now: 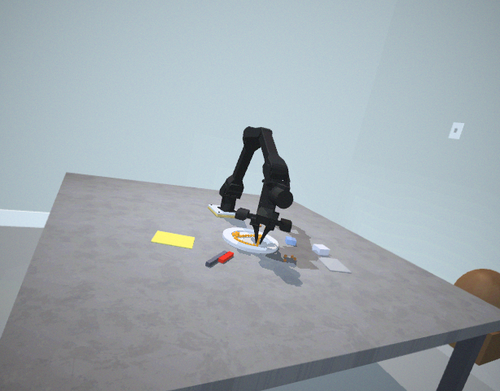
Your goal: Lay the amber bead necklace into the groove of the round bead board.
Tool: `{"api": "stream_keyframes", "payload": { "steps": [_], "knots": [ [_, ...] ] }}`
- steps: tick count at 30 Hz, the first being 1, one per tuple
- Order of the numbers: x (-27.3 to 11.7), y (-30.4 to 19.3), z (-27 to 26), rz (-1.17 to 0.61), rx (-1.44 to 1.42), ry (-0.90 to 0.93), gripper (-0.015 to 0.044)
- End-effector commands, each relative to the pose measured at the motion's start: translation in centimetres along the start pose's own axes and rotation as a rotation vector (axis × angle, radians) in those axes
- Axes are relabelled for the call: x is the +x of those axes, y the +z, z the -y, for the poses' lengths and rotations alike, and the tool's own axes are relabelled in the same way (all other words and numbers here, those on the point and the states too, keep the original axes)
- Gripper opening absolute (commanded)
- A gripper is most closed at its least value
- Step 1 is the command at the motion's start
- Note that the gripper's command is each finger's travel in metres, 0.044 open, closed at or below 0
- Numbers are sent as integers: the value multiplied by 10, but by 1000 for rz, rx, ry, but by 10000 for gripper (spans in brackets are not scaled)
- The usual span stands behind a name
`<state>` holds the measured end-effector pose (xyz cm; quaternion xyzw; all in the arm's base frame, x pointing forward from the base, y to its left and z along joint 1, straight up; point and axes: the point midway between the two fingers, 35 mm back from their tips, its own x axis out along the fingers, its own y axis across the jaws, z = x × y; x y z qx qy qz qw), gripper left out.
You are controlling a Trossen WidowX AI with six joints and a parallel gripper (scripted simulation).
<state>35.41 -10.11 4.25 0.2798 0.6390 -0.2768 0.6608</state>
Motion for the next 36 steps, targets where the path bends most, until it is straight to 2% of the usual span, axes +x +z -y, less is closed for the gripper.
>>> {"api": "stream_keyframes", "payload": {
  "steps": [1,31,36],
  "knots": [
    [-1,0,0,1,0,0,0],
    [2,6,-9,2,4,0,0],
    [-2,6,-10,4,1,3,131]
  ]
}}
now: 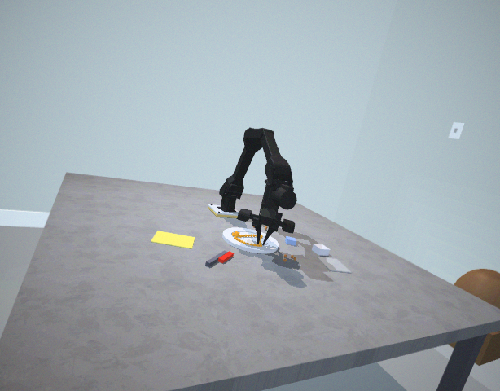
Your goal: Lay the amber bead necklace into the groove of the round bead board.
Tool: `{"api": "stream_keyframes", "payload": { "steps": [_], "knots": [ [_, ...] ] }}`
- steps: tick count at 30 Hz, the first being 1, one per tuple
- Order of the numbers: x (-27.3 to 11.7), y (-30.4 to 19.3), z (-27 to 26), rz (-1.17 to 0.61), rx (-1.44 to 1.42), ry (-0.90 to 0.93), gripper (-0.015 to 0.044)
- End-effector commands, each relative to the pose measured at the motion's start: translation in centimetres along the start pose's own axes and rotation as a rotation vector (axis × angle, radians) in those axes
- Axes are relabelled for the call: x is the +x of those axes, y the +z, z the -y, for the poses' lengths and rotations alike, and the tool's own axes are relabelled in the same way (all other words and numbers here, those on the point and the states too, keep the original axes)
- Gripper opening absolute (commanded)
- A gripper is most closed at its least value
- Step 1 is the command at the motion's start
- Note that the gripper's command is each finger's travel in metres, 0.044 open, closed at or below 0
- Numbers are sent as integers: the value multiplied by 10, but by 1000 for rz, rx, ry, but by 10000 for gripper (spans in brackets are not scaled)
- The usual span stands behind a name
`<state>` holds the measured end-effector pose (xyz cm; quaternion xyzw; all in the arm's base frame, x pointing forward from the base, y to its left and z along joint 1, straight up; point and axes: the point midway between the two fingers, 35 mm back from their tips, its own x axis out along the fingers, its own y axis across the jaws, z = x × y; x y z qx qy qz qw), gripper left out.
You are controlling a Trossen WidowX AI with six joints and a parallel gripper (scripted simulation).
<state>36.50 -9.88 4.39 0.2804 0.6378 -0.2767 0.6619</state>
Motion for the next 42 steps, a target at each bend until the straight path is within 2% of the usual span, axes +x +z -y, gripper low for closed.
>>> {"api": "stream_keyframes", "payload": {
  "steps": [1,12,32,34,38,42],
  "knots": [
    [-1,0,0,1,0,1,157],
    [-1,-1,0,-3,0,-2,440],
    [-5,-1,0,-1,3,-2,440],
    [-9,-2,1,-1,-48,-2,387],
    [-33,-9,2,-2,-346,-2,282],
    [-37,-10,3,-2,-397,-2,177]
  ]
}}
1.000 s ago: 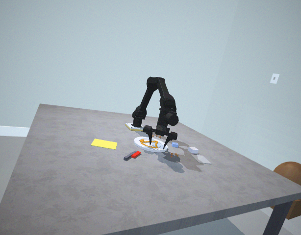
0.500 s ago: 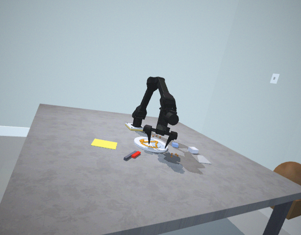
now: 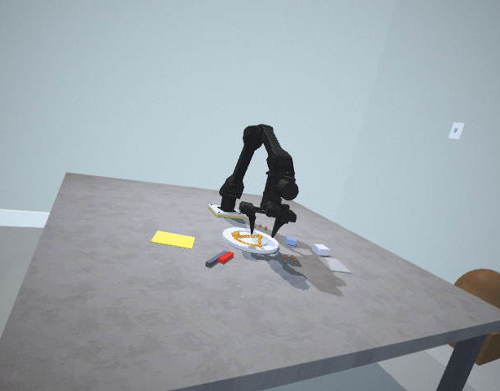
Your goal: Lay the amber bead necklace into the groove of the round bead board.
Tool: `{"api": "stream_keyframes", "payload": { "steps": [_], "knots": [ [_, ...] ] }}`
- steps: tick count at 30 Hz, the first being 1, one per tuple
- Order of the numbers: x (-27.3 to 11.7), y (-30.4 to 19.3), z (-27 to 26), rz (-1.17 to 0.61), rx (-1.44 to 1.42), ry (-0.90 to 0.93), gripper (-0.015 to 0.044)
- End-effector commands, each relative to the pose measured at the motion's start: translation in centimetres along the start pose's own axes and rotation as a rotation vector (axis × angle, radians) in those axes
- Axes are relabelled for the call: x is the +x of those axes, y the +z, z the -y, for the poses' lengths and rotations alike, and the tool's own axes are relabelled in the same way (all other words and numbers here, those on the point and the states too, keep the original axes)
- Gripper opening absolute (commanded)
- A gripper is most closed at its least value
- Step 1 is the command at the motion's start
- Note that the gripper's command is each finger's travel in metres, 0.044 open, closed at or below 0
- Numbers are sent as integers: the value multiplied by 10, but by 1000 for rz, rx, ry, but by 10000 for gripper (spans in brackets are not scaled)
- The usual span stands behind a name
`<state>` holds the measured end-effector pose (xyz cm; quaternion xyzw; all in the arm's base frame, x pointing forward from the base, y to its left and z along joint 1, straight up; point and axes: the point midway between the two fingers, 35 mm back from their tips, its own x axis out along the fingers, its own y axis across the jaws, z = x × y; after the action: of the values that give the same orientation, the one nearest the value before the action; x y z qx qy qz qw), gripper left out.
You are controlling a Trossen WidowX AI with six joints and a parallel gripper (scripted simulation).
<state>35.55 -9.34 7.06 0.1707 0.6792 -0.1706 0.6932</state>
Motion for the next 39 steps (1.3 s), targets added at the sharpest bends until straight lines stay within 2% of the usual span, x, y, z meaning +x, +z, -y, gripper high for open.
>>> {"api": "stream_keyframes", "payload": {
  "steps": [1,3,37,39],
  "knots": [
    [-10,-1,0,12,-74,1,151],
    [-10,-1,0,12,-74,1,120],
    [30,0,0,12,-74,1,120],
    [27,-1,0,12,-70,2,67]
  ]
}}
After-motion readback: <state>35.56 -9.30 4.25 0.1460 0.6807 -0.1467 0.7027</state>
